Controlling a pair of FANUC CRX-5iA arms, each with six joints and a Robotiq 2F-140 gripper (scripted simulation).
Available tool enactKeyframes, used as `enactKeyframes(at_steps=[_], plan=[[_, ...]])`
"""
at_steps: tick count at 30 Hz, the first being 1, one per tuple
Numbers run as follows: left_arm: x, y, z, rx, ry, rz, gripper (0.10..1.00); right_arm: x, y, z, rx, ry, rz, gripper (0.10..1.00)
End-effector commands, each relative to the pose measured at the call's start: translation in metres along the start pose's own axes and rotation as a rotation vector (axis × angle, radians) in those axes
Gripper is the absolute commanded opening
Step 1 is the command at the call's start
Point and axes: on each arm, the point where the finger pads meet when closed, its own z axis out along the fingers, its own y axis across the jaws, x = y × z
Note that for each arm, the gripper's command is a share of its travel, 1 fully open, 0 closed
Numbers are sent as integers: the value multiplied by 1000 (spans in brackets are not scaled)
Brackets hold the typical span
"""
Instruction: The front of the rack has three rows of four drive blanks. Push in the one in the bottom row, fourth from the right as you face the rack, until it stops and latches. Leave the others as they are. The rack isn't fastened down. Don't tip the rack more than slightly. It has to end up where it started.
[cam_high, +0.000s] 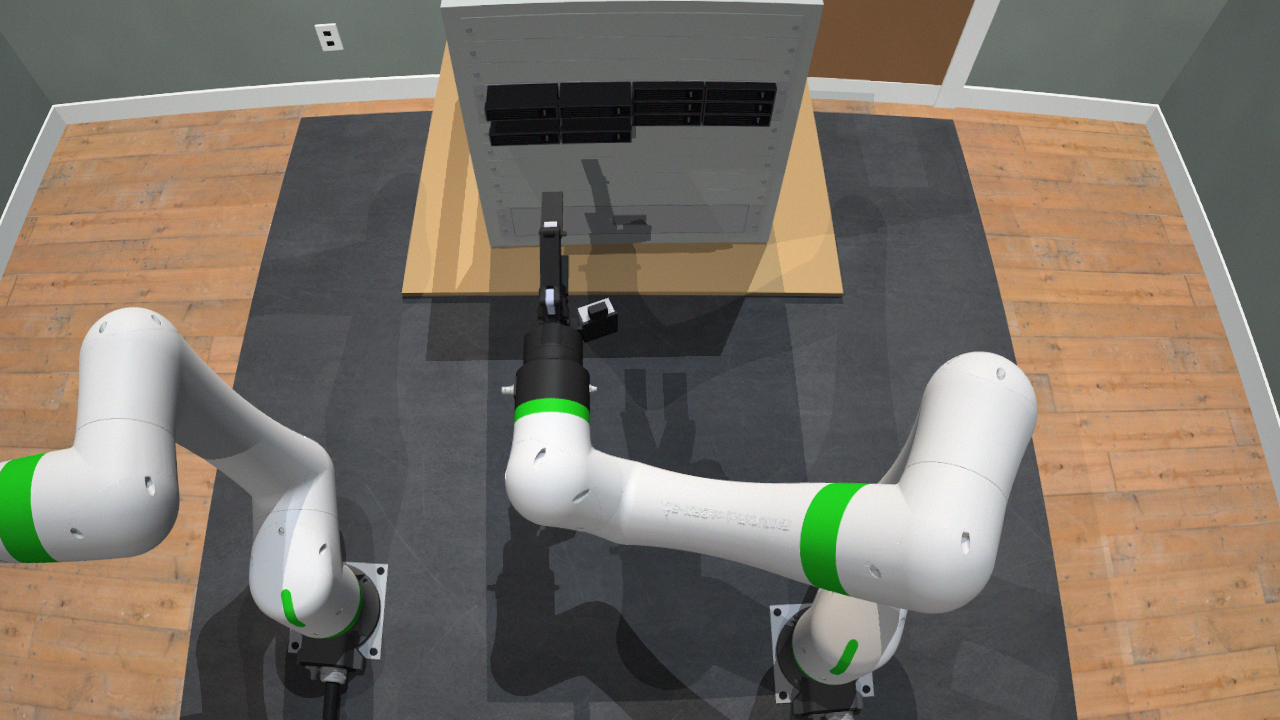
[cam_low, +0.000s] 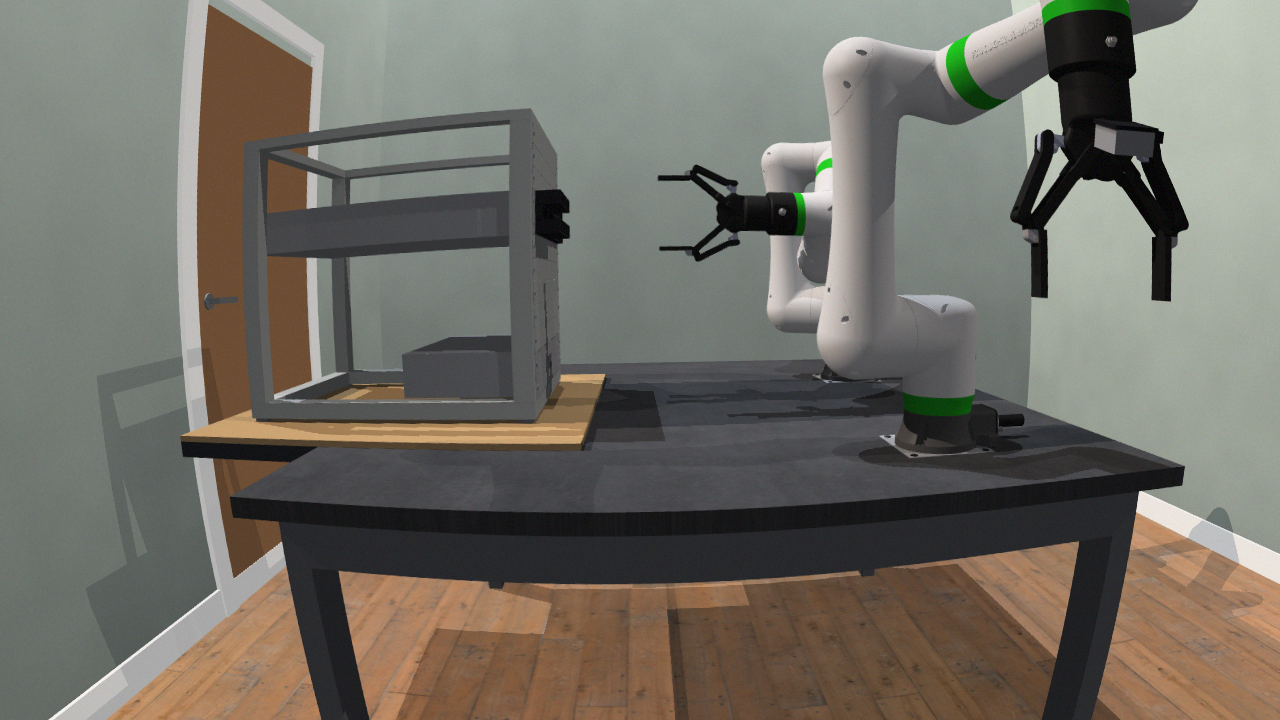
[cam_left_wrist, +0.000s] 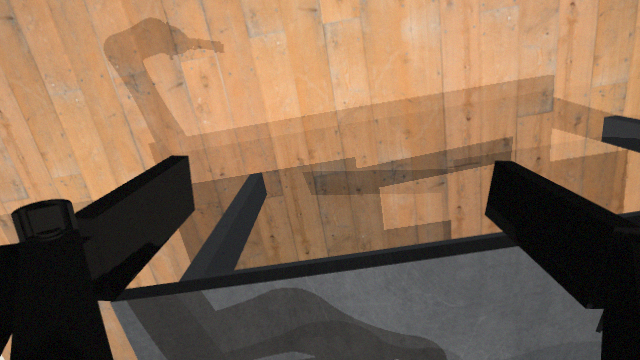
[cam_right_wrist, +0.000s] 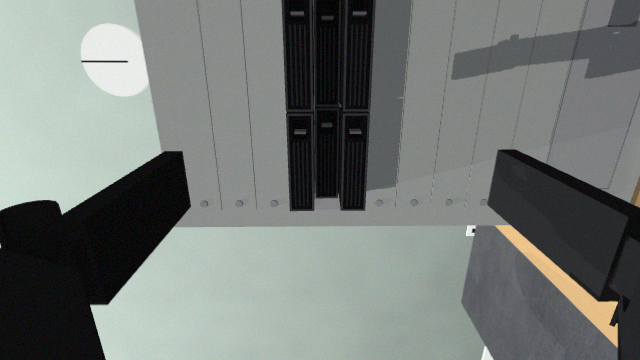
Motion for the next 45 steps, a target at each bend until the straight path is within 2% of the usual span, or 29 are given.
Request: enactKeyframes(at_steps=[1, 15, 23, 28, 45], plan=[[-1, -15, 0, -1, 4, -81, 1000, 0, -1, 0, 1, 0, 1, 1000], [-4, -33, 0, -3, 6, -179, 1000, 0, -1, 0, 1, 0, 1, 1000], [-5, -34, 0, -3, 7, -185, 1000, -4, 1, -2, 1, 0, 1, 1000], [-5, -34, 0, -3, 7, -185, 1000, -21, 6, -8, 1, 0, 1, 1000], [-5, -34, 0, -3, 7, -185, 1000, -21, 6, -8, 1, 0, 1, 1000]])
